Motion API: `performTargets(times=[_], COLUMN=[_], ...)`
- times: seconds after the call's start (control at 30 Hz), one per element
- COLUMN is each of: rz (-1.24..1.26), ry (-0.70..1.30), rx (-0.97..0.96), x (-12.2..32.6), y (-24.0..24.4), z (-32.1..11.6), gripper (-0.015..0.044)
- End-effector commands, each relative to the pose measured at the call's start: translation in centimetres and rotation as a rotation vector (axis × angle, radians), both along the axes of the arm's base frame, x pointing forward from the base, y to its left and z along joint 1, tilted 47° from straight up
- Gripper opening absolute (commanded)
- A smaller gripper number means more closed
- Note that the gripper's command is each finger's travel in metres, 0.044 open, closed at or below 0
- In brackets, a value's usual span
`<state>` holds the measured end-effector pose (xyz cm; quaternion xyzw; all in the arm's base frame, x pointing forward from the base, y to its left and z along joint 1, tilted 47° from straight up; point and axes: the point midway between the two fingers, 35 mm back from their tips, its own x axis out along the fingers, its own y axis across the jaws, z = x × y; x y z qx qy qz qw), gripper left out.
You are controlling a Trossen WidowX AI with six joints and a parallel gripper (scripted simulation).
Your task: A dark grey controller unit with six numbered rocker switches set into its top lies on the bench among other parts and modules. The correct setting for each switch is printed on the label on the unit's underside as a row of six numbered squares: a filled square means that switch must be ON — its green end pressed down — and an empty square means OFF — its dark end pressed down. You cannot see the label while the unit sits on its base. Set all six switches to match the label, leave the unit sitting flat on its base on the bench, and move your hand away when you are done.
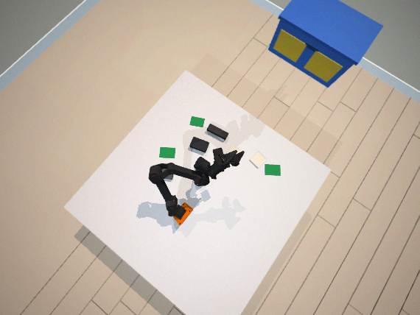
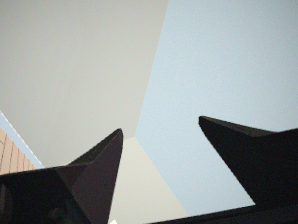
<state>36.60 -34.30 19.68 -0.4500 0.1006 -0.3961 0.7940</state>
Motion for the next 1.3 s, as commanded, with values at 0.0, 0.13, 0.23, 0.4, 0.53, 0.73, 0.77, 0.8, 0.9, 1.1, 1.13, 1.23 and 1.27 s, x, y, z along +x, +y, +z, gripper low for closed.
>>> performTargets(times=[0.0,0.13,0.23,0.4,0.53,0.73,0.77,0.8,0.9,1.1,1.13,1.23,1.27], rz=[0.000,0.025,0.128,0.299,0.422,0.562,0.577,0.592,0.630,0.677,0.679,0.679,0.678], ry=[0.000,0.025,0.129,0.311,0.455,0.656,0.683,0.711,0.794,0.966,0.995,1.069,1.077], rx=[0.000,0.027,0.146,0.370,0.562,0.850,0.890,0.932,1.059,1.332,1.380,1.502,1.516], x=[0.0,0.4,1.8,2.6,1.6,-2.2,-2.9,-3.6,-6.1,-12.1,-13.3,-16.2,-16.5], y=[0.0,0.5,2.9,8.4,13.5,21.1,22.2,23.2,26.4,32.5,33.4,35.8,36.0], z=[0.0,-0.4,-2.3,-5.8,-8.5,-11.3,-11.6,-11.9,-12.5,-12.7,-12.6,-12.2,-12.2], gripper=[0.0374,0.0269,0.0190,0.0059,0.0000,0.0000,0.0000,0.0000,0.0000,0.0000,0.0000,0.0000,0.0000])
